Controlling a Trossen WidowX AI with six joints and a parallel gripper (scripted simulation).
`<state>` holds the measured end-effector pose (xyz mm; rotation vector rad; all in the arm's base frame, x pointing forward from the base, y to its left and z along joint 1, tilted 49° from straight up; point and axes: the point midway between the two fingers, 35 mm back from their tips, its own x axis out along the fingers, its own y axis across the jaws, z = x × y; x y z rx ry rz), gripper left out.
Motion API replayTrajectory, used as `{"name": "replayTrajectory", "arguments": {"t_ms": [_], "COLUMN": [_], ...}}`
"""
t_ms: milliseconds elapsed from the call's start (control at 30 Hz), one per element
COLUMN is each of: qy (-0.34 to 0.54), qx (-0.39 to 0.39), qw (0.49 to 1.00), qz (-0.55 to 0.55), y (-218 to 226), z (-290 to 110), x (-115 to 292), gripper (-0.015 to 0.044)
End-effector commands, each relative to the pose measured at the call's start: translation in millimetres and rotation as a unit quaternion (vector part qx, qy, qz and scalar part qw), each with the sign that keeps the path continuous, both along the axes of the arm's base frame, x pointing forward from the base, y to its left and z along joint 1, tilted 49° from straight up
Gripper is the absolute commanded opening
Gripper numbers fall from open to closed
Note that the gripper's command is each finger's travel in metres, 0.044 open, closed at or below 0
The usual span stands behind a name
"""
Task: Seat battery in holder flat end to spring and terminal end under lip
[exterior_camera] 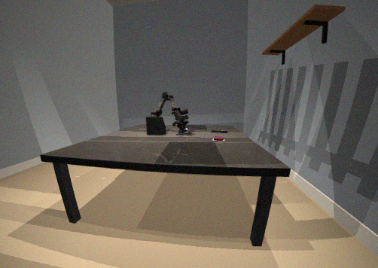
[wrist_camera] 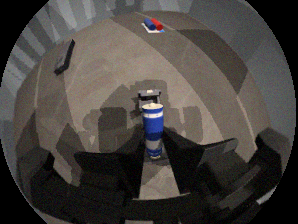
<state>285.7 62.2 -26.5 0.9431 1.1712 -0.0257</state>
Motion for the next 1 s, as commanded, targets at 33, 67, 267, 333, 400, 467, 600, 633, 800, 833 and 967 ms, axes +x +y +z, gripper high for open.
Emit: {"name": "replayTrajectory", "arguments": {"t_ms": [33,67,267,333,400,467,600,633,800,833,967], "qy": [0.008,0.008,0.017,0.020,0.023,0.026,0.030,0.031,0.039,0.041,0.048], "qx": [0.004,0.004,0.004,0.005,0.005,0.005,0.003,0.003,0.003,0.004,0.005], "qw": [1.000,1.000,1.000,1.000,0.999,0.999,0.999,0.999,0.998,0.998,0.997], "qz": [0.004,0.004,0.014,0.017,0.021,0.026,0.036,0.039,0.051,0.053,0.061], "y": [1.9,1.9,1.7,1.7,1.7,1.7,1.7,1.7,1.3,1.3,1.5], "z": [-1.3,-1.3,-3.0,-3.6,-4.2,-4.8,-5.5,-5.7,-7.4,-7.7,-8.4], "x": [-3.2,-3.2,-2.0,-1.6,-1.1,-0.3,2.0,2.5,4.0,4.2,5.5], "gripper": [0.0077,0.0077,0.0077,0.0077,0.0077,0.0077,0.0077,0.0077,0.0077,0.0077,0.0077]}}
